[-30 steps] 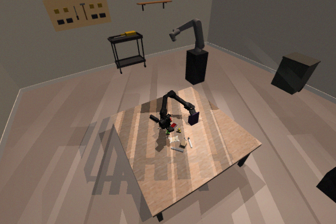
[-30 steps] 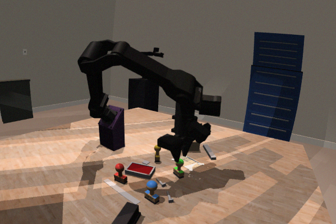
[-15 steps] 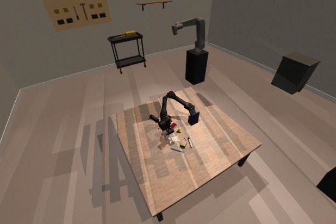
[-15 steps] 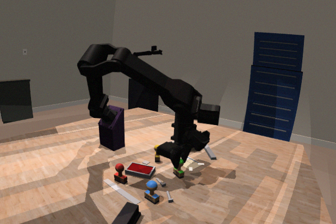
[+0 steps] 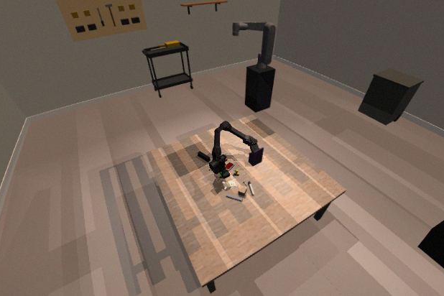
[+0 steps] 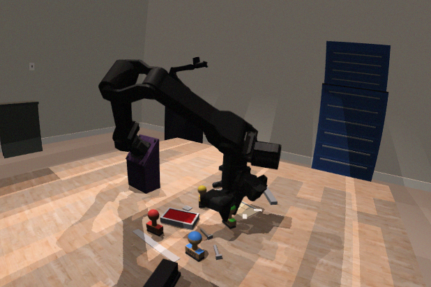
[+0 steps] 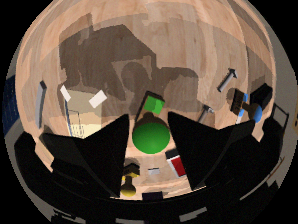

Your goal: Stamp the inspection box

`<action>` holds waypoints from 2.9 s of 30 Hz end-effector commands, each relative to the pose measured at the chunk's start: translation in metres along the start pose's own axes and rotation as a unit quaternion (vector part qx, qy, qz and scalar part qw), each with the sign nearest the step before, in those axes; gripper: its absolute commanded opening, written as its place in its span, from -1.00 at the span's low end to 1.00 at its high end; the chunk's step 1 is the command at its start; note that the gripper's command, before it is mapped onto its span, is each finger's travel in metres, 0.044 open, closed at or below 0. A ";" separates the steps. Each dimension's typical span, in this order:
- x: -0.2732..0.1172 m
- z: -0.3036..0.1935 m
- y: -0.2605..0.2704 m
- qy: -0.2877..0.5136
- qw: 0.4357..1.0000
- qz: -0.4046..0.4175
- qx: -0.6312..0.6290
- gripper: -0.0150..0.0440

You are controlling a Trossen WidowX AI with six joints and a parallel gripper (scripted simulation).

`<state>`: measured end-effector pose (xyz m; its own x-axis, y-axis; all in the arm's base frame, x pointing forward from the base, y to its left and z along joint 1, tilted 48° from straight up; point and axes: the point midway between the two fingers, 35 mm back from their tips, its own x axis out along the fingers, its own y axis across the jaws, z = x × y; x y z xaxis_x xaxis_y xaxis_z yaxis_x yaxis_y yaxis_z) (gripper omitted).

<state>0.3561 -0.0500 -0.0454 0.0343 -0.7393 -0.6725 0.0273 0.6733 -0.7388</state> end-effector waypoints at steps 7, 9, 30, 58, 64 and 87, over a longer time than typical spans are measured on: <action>-0.001 0.000 0.000 0.000 1.000 0.000 0.000 -0.23; -0.001 0.000 0.000 0.000 1.000 0.000 0.000 -0.28; -0.009 0.001 0.001 -0.001 1.000 0.001 0.000 -0.49; -0.023 0.002 0.001 -0.001 1.000 0.002 0.000 -0.49; -0.026 0.002 0.001 0.000 1.000 0.002 0.000 -0.49; -0.037 0.002 0.001 0.000 1.000 0.002 0.000 -0.49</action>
<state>0.3568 -0.0247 -0.0229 0.0336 -0.7405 -0.6712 0.0236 0.6720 -0.7402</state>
